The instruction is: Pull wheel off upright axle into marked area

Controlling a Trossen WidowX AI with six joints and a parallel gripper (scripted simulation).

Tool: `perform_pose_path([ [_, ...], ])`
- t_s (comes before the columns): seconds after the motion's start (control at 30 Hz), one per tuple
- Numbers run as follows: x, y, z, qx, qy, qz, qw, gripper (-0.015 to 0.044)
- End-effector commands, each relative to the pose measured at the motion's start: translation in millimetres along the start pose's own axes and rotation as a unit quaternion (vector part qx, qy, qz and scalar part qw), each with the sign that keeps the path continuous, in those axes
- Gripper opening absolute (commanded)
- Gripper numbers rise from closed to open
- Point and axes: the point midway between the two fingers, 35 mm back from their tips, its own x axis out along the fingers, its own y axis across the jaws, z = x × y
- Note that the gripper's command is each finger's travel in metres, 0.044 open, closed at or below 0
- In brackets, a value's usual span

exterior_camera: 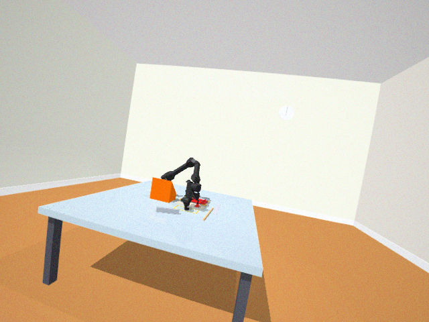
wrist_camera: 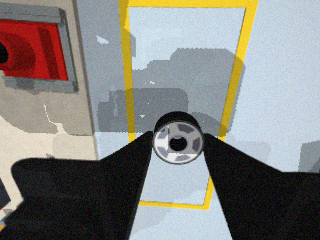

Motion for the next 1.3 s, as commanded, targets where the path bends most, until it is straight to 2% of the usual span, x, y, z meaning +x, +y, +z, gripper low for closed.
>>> perform_pose_path([
  [0.0, 0, 0, 0, -0.001, 0.000, 0.000, 1.000, 0.0263],
  [0.07, -6, 0, 1, 0.000, 0.000, 0.000, 1.000, 0.0300],
  [0.3, -59, -1, 0, 0.003, 0.000, 0.000, 1.000, 0.0300],
  [0.47, -60, -1, 0, 0.003, 0.000, 0.000, 1.000, 0.0300],
  [0.53, -57, 0, -5, 0.006, -0.001, 0.001, 1.000, 0.0352],
  [0.63, -75, 9, -28, 0.003, 0.000, 0.000, 1.000, 0.0431],
  [0.67, -80, 12, -37, 0.003, 0.000, 0.000, 1.000, 0.0440],
  [0.87, -106, 34, -81, 0.005, 0.002, 0.000, 1.000, 0.0440],
  [1.27, -106, 34, -83, 0.005, 0.002, 0.000, 1.000, 0.0440],
])
